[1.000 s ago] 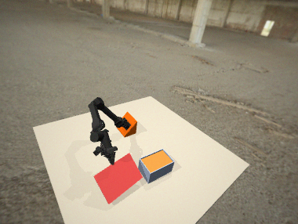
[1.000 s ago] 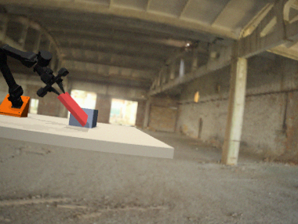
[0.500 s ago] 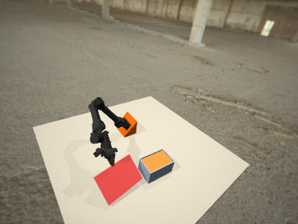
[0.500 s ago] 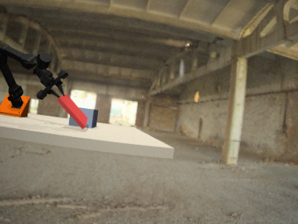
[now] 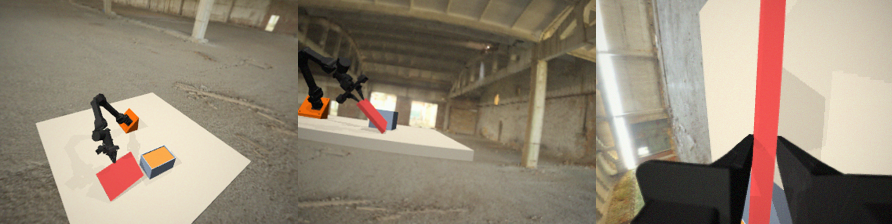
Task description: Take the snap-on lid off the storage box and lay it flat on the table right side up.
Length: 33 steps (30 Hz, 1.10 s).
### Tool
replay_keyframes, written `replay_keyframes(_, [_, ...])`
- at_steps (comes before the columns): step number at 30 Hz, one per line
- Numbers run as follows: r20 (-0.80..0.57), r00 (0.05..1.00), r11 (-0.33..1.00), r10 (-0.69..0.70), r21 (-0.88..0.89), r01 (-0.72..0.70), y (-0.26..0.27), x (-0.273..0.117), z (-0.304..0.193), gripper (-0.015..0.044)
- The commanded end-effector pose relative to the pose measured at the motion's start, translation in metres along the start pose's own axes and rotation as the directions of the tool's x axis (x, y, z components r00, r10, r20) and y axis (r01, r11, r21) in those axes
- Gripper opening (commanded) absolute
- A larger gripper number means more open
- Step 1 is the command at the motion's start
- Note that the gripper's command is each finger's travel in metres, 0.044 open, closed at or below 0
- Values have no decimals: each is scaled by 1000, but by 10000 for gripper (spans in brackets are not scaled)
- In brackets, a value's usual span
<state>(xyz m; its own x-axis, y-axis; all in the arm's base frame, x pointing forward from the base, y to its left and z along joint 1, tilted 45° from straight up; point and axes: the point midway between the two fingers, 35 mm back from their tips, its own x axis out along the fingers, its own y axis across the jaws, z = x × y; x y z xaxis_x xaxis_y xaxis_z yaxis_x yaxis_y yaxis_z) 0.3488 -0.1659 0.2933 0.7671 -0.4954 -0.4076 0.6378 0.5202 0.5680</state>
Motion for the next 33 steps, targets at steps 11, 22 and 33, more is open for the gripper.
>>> replay_keyframes(11, [-5,1000,1000,9,-3,-9,-7,7,-1,0])
replay_keyframes(22, [-5,1000,1000,9,-4,-9,-13,13,-1,0])
replay_keyframes(33, [-5,1000,1000,9,-4,-9,-20,19,-1,0])
